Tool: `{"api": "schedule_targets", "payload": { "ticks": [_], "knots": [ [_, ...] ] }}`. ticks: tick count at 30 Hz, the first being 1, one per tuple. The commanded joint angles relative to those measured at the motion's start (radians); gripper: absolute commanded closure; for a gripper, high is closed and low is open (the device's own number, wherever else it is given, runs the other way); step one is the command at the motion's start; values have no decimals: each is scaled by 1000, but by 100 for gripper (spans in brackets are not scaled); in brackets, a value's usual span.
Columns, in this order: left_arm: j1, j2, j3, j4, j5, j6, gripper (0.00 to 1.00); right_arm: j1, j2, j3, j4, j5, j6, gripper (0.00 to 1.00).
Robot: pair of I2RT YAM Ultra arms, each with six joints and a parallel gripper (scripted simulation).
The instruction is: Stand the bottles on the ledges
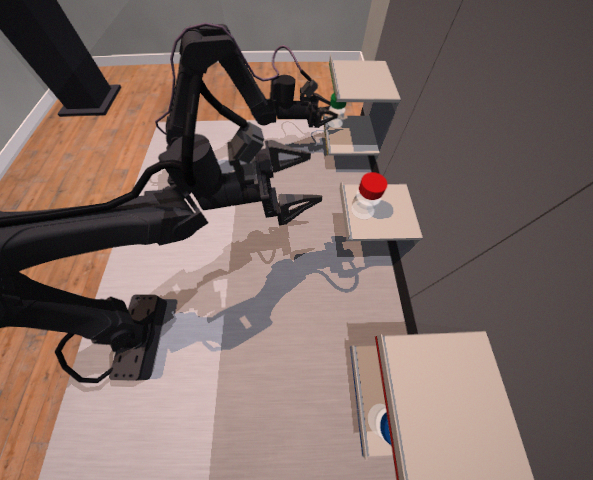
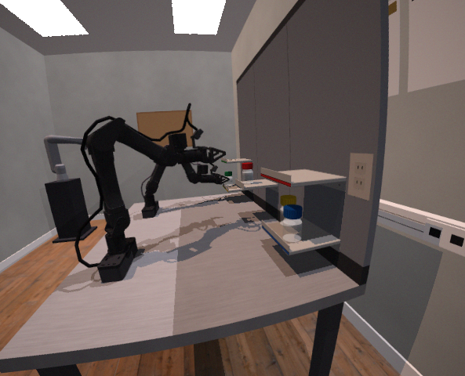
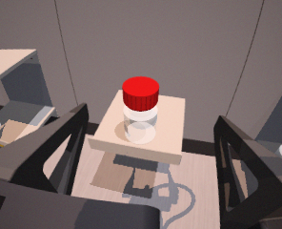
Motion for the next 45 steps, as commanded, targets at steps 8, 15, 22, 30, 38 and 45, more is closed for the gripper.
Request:
{"api": "schedule_targets", "payload": {
  "ticks": [8, 15, 22, 30, 38, 45],
  "knots": [
    [8, -110, 25, -106, 25, 7, 50, 2, 6, 36, 12, 11, -7, 0],
    [10, -210, 62, -244, 26, 8, 50, 1, -2, 26, 12, 11, -2, 0],
    [10, -201, 68, -249, 26, 7, 50, 1, -2, 26, 12, 11, -2, 0],
    [12, -214, 35, -238, 27, 7, 50, 1, -2, 26, 12, 11, -2, 0],
    [17, -230, 5, -242, 28, 8, 50, 1, -2, 26, 12, 11, -2, 0],
    [21, -251, -28, -224, 31, 8, 50, 1, -2, 26, 12, 11, -2, 0]
  ]
}}
